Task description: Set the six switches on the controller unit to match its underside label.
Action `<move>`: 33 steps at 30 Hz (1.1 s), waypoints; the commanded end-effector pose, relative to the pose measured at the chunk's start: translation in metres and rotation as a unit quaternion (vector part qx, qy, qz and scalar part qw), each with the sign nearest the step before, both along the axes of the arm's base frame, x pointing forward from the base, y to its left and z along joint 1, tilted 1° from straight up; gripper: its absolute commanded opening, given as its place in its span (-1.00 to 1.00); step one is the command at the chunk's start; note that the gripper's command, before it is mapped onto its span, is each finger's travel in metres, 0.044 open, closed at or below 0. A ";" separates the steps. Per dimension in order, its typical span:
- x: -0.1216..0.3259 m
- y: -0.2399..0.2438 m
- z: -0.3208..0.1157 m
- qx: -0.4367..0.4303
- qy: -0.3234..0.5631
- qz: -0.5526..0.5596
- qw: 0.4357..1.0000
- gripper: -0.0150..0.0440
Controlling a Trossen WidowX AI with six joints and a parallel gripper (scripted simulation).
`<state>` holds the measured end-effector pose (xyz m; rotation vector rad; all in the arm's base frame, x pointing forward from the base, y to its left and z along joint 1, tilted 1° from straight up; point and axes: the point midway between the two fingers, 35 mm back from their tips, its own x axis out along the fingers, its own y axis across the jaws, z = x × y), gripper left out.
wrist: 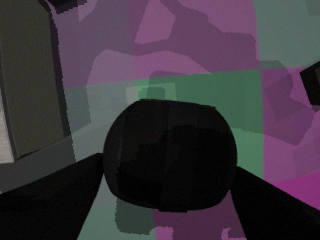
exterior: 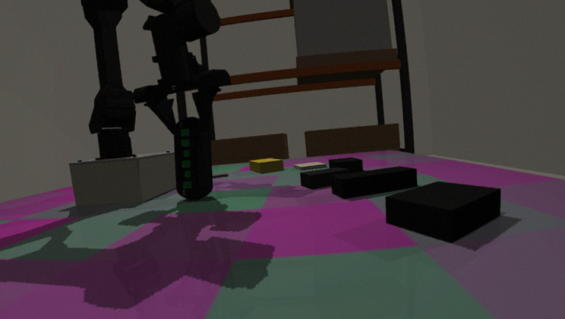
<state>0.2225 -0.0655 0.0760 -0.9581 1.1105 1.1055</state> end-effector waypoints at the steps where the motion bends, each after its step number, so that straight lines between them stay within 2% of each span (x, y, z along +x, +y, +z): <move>1: -0.002 -0.006 -0.002 -0.011 0.008 0.001 1.000 0.65; 33: -0.007 -0.029 -0.005 -0.050 0.016 -0.001 0.999 0.65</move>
